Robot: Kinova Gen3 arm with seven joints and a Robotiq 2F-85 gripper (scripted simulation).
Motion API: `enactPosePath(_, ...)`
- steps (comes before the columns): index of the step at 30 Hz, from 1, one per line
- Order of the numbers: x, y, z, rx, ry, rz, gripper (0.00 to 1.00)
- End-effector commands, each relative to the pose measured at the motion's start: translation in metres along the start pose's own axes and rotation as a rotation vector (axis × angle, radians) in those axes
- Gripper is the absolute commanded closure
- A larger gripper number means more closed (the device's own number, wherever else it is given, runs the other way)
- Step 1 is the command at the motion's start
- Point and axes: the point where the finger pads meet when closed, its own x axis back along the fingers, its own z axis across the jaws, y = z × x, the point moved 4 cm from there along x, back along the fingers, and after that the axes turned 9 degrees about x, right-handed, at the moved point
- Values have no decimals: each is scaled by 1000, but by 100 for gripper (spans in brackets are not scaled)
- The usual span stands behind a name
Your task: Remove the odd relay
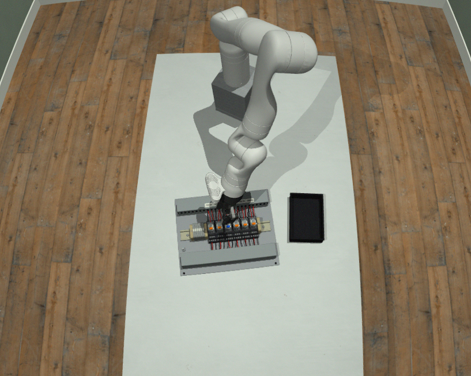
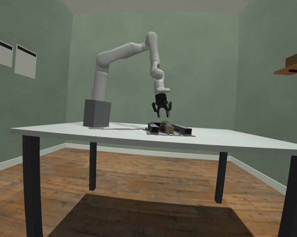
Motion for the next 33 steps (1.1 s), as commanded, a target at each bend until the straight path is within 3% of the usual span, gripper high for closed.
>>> enactPosePath(1,2,5,-4,-12,16,-15,39)
enactPosePath(33,24,50,-33,-84,70,-134,39)
